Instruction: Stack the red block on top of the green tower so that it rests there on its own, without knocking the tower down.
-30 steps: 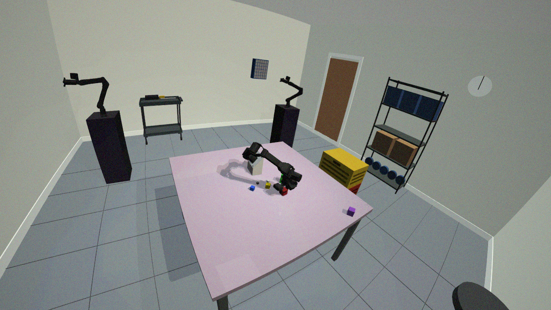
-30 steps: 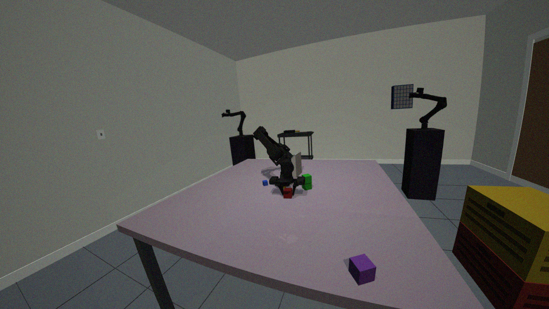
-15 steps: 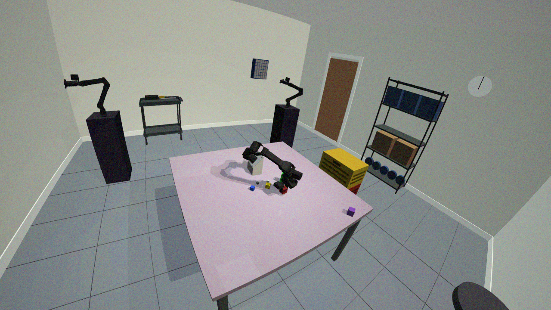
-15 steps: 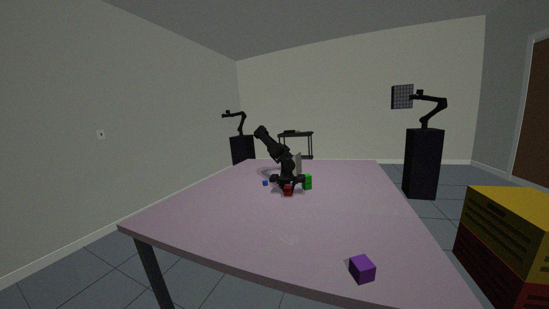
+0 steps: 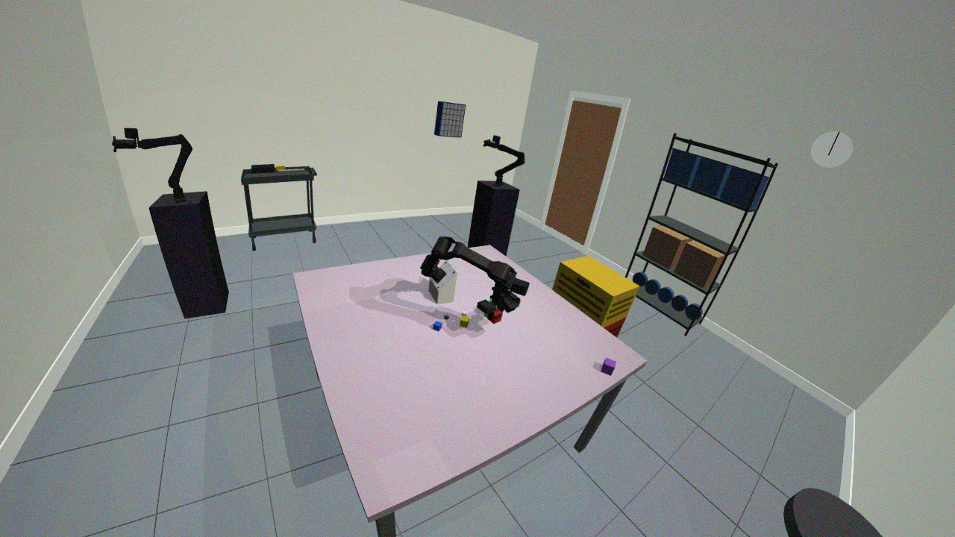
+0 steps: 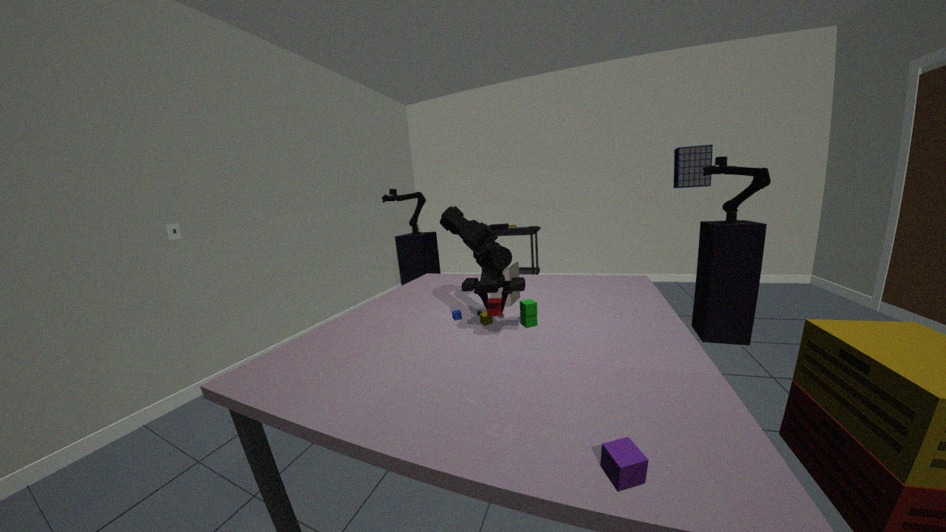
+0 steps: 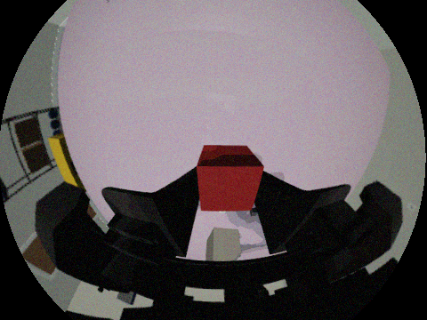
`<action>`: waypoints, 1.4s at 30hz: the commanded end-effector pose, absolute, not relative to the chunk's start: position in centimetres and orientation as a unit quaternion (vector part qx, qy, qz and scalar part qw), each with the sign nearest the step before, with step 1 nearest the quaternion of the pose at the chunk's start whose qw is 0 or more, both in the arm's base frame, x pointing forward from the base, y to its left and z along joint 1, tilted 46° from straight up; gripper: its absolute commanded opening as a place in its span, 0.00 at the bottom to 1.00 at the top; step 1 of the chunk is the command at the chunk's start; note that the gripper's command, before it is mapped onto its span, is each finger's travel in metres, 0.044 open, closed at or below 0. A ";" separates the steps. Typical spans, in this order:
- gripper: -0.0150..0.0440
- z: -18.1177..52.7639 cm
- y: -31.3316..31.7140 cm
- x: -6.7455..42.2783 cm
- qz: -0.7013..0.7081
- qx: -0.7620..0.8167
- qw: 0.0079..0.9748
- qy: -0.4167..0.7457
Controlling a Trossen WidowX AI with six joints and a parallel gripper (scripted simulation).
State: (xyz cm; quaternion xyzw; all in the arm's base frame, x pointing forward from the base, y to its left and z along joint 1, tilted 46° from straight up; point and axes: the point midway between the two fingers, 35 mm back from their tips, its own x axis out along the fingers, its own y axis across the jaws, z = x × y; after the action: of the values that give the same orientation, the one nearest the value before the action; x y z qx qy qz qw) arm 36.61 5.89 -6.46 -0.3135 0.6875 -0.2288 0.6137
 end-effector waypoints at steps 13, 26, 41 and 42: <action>0.25 -4.3 8.2 36.8 -0.230 -0.308 0.618 0.686; 0.25 -7.7 12.6 29.5 -0.225 -0.305 0.618 0.689; 0.25 -9.5 13.9 24.5 -0.226 -0.307 0.617 0.689; 0.25 -9.7 13.8 24.5 -0.227 -0.307 0.617 0.689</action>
State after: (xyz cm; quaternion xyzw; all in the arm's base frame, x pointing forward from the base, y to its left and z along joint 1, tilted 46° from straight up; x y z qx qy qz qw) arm 24.88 14.10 -9.34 -0.3103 0.6878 -0.2231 0.6172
